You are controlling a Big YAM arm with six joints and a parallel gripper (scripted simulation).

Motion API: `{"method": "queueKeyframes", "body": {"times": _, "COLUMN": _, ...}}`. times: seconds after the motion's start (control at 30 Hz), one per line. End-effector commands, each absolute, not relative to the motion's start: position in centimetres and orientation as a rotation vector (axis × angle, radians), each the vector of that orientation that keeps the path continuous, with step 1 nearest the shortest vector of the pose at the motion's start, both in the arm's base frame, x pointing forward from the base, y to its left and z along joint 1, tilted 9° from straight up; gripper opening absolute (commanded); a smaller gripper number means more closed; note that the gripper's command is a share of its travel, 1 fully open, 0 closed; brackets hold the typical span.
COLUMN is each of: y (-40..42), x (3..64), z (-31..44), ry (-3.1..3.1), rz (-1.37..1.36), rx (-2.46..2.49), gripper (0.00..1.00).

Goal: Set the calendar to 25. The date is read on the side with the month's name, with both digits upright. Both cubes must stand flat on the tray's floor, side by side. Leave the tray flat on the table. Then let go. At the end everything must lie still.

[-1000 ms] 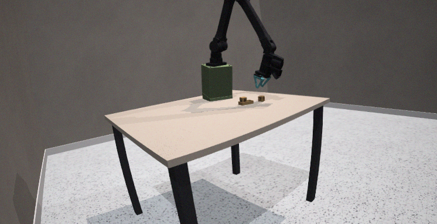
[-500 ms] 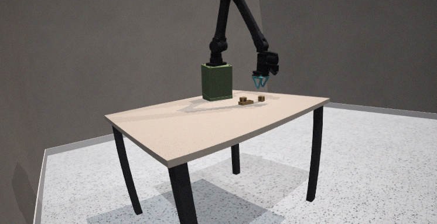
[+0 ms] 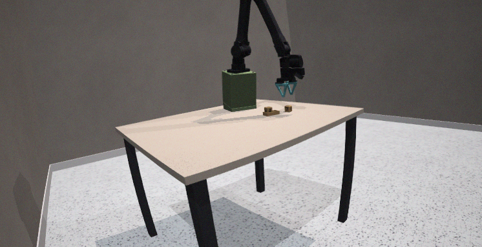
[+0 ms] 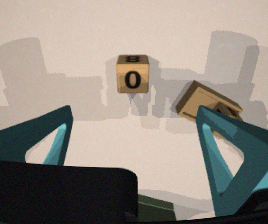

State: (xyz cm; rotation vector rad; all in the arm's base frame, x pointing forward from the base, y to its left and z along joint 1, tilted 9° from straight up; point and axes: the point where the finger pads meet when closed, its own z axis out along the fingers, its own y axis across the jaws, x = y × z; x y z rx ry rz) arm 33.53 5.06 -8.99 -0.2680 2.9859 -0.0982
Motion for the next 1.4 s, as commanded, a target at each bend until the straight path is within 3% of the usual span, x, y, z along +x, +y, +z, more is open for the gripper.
{"method": "queueKeyframes", "body": {"times": 0.0, "y": 5.6, "x": 34.7, "z": -8.7, "ry": 2.954, "rz": -0.097, "rx": -0.293, "gripper": 1.00}}
{"method": "queueKeyframes", "body": {"times": 0.6, "y": 5.8, "x": 34.8, "z": -7.3, "ry": 2.951, "rz": -0.092, "rx": -0.246, "gripper": 1.00}}
{"method": "queueKeyframes", "body": {"times": 0.63, "y": 5.7, "x": 34.8, "z": -7.3, "ry": 2.951, "rz": -0.093, "rx": -0.241, "gripper": 0.47}}
{"method": "queueKeyframes", "body": {"times": 1.37, "y": 5.6, "x": 34.3, "z": -8.2, "ry": 2.974, "rz": -0.097, "rx": -0.249, "gripper": 0.47}}
